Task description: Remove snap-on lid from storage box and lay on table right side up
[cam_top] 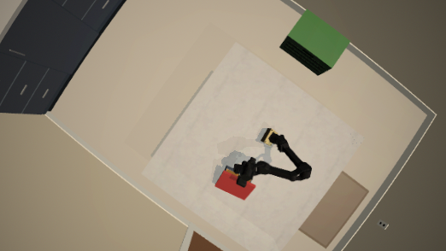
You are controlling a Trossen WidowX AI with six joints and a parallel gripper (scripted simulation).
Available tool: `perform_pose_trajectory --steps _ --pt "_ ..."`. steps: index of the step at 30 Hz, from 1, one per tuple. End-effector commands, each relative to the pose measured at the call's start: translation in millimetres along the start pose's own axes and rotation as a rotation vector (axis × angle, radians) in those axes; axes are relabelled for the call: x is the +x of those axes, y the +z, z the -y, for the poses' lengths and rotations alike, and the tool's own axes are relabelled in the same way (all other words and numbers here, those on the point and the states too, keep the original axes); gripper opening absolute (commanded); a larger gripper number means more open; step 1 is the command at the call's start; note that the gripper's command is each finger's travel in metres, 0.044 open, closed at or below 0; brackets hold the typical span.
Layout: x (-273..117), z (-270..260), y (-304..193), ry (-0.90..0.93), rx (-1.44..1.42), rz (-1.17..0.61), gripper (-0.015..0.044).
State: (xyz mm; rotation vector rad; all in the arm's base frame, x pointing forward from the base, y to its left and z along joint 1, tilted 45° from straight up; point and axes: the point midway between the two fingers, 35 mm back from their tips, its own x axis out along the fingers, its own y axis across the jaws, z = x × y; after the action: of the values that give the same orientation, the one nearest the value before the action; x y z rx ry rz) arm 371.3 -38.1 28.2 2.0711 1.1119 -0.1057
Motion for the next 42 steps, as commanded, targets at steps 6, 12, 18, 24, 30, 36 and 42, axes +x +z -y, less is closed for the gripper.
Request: perform_pose_trajectory --steps 6,12,18,24,30,36,42 --pt "-2.3 -20.7 -0.2 0.010 -0.015 0.000 0.0000" --pt "-1.0 -32.2 -0.5 0.010 -0.015 0.000 0.0000" --pt "-4.4 -39.5 -0.6 0.010 -0.015 0.000 0.0000" --pt "-9.0 -45.9 -0.6 0.010 -0.015 0.000 0.0000" --pt "-14.0 -51.9 -0.6 0.009 -0.015 0.000 0.0000" --pt "-19.1 -57.8 -0.7 0.009 -0.016 0.001 0.0000" --pt "-24.2 -63.7 -0.7 0.009 -0.016 0.001 0.0000"
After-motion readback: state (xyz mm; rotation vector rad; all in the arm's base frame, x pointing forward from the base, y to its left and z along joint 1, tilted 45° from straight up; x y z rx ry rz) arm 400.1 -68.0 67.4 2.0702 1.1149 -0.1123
